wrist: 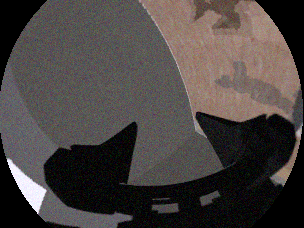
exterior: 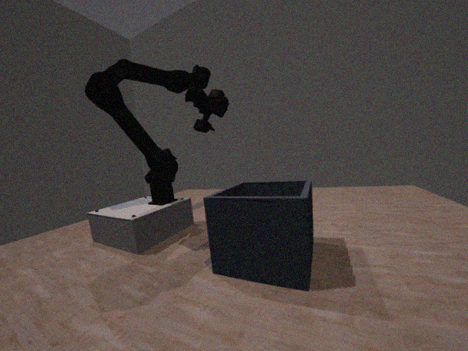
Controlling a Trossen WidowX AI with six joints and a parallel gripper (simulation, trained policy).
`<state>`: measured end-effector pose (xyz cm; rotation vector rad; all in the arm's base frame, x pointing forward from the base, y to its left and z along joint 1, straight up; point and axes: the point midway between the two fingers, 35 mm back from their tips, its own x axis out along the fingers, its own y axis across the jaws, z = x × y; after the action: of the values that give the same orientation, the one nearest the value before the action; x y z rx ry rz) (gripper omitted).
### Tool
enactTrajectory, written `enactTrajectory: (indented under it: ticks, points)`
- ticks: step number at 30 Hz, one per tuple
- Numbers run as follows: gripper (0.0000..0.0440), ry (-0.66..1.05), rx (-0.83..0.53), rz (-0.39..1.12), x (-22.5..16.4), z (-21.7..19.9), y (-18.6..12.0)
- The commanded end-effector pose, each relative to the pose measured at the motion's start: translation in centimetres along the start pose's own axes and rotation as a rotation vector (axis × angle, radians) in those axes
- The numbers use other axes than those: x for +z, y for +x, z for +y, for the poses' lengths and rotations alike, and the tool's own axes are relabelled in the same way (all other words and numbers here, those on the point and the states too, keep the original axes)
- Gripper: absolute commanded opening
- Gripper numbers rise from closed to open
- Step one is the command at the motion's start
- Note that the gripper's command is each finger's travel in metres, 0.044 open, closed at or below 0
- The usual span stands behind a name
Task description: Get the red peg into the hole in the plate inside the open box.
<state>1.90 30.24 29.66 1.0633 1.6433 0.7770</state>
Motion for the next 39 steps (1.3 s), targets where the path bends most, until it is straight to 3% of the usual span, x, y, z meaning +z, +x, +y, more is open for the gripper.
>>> enactTrajectory:
  ticks: [1, 22, 39]
  points:
    - [0.044, 0.072, -0.054, -0.088, 2.3, -0.7, 0.1]
    - [0.044, 0.492, -0.442, -0.542, 13.0, -9.1, -2.9]
    - [0.044, 0.778, -0.749, -0.775, 16.7, -16.0, -7.4]
